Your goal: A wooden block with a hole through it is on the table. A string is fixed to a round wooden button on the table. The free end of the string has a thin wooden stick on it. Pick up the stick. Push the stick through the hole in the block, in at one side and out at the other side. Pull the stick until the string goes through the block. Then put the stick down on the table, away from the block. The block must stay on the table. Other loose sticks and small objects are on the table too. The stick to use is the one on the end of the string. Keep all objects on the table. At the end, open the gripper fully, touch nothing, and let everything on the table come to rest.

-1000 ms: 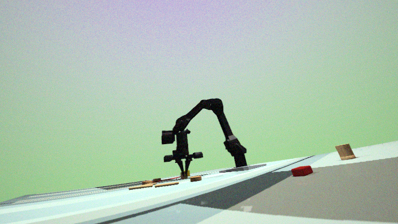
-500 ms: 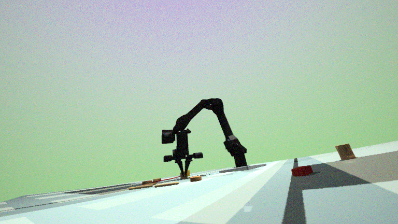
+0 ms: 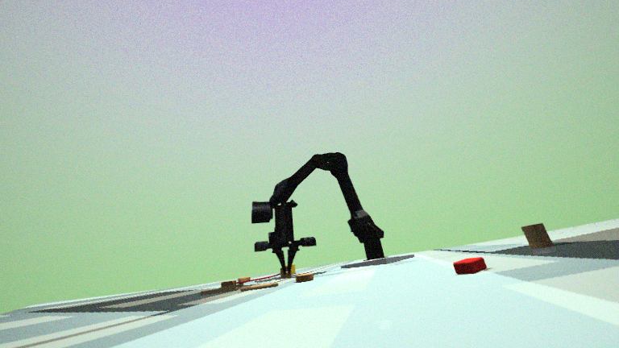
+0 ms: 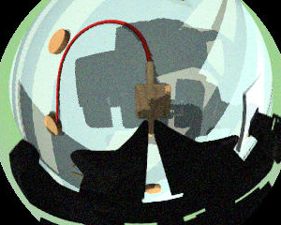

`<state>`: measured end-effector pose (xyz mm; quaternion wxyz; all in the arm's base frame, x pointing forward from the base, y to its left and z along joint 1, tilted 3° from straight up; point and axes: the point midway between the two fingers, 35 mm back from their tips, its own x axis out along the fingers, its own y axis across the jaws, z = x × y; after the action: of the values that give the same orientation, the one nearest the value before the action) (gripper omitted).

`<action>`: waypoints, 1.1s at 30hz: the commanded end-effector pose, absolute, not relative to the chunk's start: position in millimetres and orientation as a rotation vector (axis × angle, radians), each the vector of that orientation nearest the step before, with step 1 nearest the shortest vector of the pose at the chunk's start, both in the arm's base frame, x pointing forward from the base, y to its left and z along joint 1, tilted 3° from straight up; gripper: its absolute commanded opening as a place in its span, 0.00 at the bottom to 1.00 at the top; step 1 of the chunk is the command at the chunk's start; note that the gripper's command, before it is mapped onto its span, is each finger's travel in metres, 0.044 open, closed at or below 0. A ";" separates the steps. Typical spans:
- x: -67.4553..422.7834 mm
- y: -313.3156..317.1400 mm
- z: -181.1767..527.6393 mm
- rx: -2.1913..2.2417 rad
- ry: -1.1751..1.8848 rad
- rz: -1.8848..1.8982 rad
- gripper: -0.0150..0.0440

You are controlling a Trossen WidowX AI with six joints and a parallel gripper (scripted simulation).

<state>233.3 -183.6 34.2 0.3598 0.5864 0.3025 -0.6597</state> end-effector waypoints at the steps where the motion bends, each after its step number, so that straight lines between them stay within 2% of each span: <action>1: 232.8 -183.1 33.6 1.512 0.774 -1.707 0.25; 33: 247.5 -158.9 31.3 1.516 0.772 -1.701 0.25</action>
<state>245.6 -163.1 32.8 0.3609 0.5881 0.3006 -0.6584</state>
